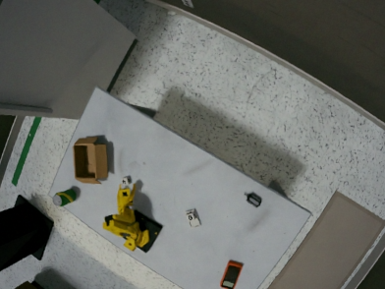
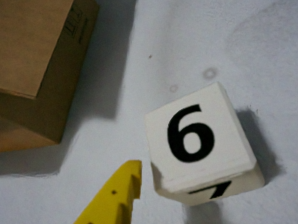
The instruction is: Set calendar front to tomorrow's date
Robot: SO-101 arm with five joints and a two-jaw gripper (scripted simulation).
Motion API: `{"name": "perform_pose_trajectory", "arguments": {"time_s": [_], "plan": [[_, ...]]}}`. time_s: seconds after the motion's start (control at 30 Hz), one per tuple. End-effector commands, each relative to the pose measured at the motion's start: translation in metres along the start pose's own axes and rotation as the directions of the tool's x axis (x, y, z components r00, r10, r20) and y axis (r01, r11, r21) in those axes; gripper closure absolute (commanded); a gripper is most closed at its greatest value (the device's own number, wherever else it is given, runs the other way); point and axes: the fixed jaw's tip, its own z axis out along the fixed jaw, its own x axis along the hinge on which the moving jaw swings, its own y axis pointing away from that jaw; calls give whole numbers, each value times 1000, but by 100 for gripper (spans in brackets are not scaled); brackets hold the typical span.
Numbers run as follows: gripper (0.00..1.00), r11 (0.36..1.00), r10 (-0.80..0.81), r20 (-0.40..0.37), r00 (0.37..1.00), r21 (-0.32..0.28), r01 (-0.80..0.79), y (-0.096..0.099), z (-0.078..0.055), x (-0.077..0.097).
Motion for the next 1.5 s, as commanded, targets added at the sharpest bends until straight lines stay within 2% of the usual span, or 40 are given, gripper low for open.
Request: {"name": "perform_pose_trajectory", "arguments": {"time_s": [0.0,0.27,1.13,1.3,1.47], "plan": [[65,980,187,52,981,-86,-182,13,-8,-18],[65,981,169,71,983,-110,-161,16,-9,-23],[65,981,167,79,983,-113,-157,17,-9,-25],[65,966,228,121,966,-155,-209,24,-10,-37],[65,937,306,175,936,-226,-265,37,-11,-58]]}}
